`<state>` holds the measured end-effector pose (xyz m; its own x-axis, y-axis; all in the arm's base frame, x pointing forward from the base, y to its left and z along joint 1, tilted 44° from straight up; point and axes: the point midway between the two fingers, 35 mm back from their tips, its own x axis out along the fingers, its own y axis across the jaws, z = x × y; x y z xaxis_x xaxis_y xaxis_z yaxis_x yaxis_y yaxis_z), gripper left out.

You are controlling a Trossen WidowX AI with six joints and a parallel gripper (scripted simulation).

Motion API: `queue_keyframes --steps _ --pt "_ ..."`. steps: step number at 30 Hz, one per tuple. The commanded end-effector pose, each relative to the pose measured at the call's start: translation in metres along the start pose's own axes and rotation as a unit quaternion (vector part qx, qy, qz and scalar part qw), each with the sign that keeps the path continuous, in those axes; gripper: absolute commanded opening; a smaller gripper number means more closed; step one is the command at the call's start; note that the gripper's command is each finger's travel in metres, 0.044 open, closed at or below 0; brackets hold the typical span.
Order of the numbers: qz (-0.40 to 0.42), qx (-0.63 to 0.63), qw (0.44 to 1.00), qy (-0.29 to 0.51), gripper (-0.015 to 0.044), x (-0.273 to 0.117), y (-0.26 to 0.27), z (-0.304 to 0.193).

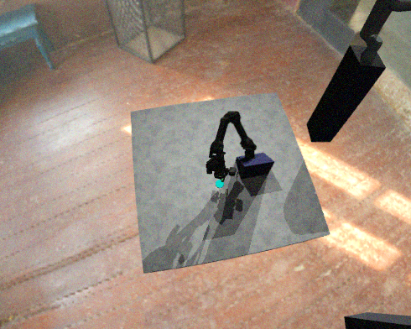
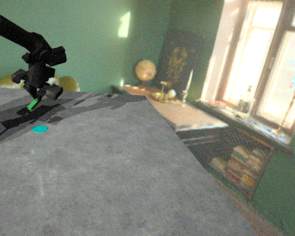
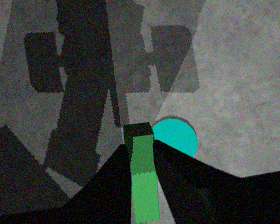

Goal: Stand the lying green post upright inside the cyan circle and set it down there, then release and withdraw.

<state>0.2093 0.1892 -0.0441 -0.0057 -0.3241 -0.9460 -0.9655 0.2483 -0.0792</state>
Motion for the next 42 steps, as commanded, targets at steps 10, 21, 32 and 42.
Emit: queue_keyframes --steps 10,21,32,42 --pt "0.020 -0.001 0.999 -0.046 0.0023 0.0035 0.0001 -0.0023" --pt "0.031 -0.002 0.996 -0.085 0.0023 0.0054 -0.0005 -0.0024" --pt "0.040 -0.005 0.991 -0.125 0.0023 0.0065 -0.0012 -0.0026" --pt "0.045 -0.008 0.986 -0.161 0.0023 0.0066 -0.0020 -0.0029"
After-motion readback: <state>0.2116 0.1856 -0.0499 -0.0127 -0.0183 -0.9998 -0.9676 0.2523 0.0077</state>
